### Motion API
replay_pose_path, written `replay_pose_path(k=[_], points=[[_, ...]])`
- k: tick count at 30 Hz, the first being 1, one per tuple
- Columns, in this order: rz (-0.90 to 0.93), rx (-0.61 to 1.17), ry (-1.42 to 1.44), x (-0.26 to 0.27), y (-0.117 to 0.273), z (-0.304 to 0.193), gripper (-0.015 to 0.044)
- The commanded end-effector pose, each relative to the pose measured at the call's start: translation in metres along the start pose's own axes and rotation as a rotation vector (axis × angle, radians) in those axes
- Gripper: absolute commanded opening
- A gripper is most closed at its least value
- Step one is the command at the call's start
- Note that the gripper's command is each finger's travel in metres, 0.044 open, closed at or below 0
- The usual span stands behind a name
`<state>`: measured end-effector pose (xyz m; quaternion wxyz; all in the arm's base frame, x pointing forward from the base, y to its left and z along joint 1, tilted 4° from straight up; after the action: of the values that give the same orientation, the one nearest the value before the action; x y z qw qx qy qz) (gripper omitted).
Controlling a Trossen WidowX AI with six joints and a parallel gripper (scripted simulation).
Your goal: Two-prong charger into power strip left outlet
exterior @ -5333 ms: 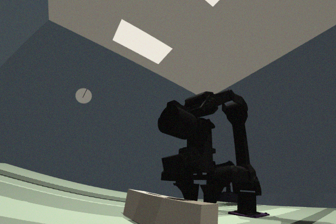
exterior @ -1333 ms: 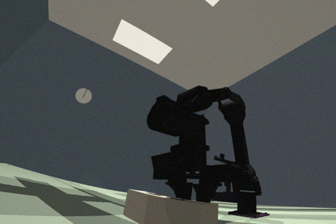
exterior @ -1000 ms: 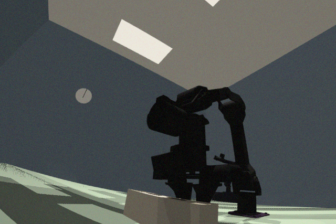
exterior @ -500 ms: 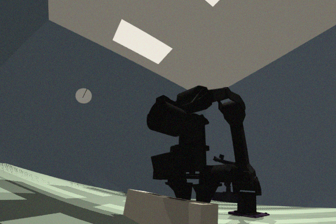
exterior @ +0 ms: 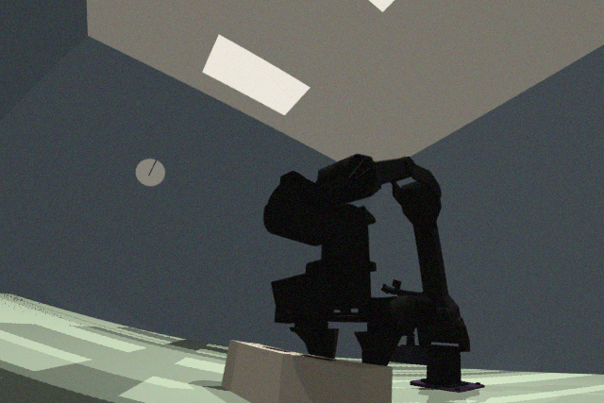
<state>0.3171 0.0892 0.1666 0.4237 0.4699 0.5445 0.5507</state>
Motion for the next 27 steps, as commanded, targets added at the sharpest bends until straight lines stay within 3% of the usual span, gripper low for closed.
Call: replay_pose_path(k=[1,4,27], points=[[0.0,-0.001,0.0,0.0,-0.0001,0.0002,0.0368],[0.0,-0.002,0.0,0.0,-0.0001,0.0,0.044],[0.0,-0.016,0.001,-0.0003,-0.0007,-0.0073,0.044]])
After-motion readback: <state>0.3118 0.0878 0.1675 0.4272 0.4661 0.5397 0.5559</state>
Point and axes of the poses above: the point midway between the two fingers, 35 mm back from their tips, its own y axis back along the fingers, its own x axis across the jaws, z = x × y, the point moved 10 cm from there along y, back along the fingers, and after that the axes turned 3 degrees about -y, right-handed, at the moved point
